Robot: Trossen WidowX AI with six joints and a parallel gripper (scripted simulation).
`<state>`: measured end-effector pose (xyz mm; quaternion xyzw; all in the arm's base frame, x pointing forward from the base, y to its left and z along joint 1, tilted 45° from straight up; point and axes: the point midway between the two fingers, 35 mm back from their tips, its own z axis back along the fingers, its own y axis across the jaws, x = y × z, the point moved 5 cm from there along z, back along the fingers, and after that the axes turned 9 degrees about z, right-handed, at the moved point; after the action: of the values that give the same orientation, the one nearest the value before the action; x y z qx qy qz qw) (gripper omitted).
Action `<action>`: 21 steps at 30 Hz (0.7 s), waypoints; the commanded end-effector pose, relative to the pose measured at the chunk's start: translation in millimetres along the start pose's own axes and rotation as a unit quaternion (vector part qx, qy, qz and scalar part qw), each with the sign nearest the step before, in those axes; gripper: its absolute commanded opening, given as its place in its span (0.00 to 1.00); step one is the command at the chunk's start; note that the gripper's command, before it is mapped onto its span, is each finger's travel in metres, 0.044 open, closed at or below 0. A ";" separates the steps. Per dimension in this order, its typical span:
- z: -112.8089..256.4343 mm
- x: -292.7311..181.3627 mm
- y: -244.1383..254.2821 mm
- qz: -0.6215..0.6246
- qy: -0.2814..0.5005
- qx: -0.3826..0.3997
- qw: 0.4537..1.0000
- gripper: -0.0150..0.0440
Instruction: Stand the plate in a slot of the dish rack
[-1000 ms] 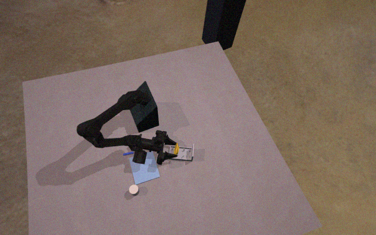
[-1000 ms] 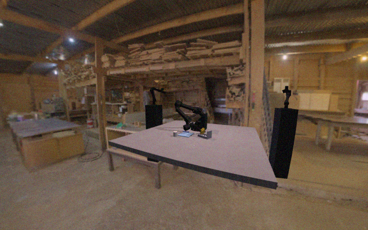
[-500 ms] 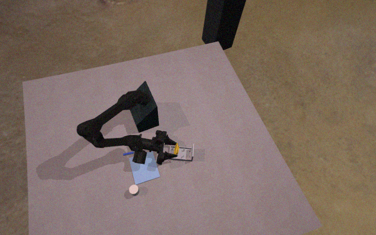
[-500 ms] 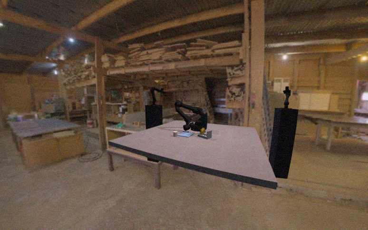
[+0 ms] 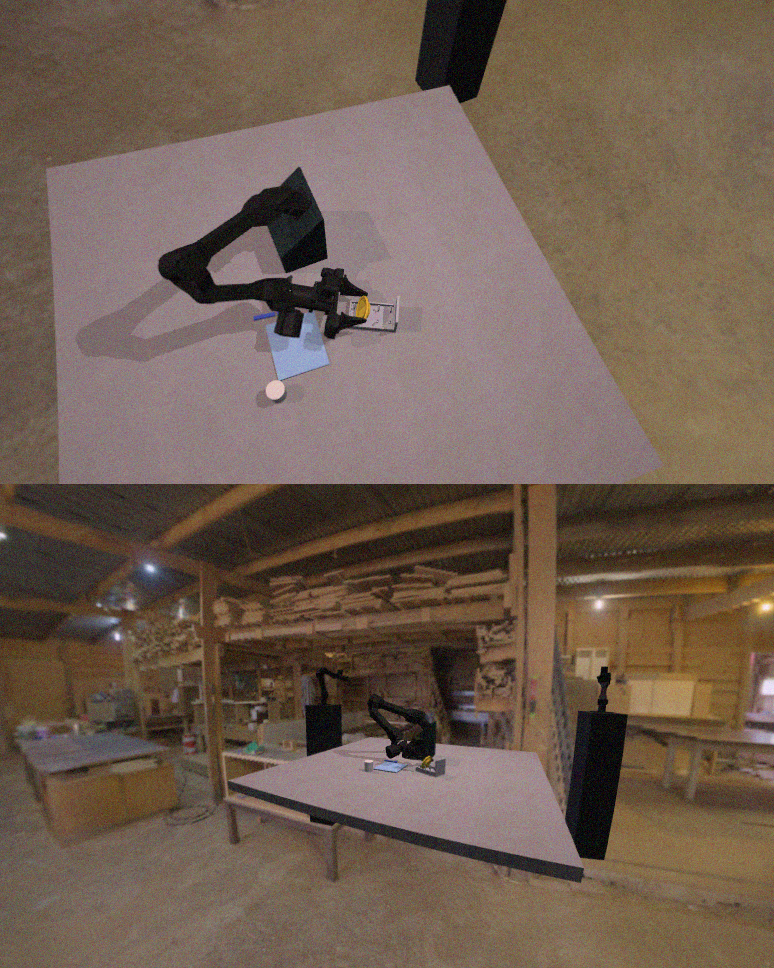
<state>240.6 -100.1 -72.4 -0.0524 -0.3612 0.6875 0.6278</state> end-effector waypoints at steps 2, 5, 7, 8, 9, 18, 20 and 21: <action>3.4 14.1 -11.0 -0.004 -0.001 0.003 1.000 0.93; 6.5 29.4 -21.8 -0.003 -0.002 0.004 1.000 0.93; 10.3 49.2 -33.1 -0.003 -0.003 0.005 1.000 0.93; 12.2 59.4 -37.8 -0.003 -0.004 0.005 1.000 0.93; 14.2 69.7 -42.0 -0.003 -0.005 0.004 1.000 0.93; 17.2 92.3 -57.3 -0.013 -0.006 0.006 1.000 0.93; 15.9 93.5 -57.1 -0.040 0.003 0.020 0.999 0.93; 15.3 94.1 -57.0 -0.054 0.008 0.028 0.998 0.93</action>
<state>256.7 -26.9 3.3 -0.0296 -0.3537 0.6762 0.6456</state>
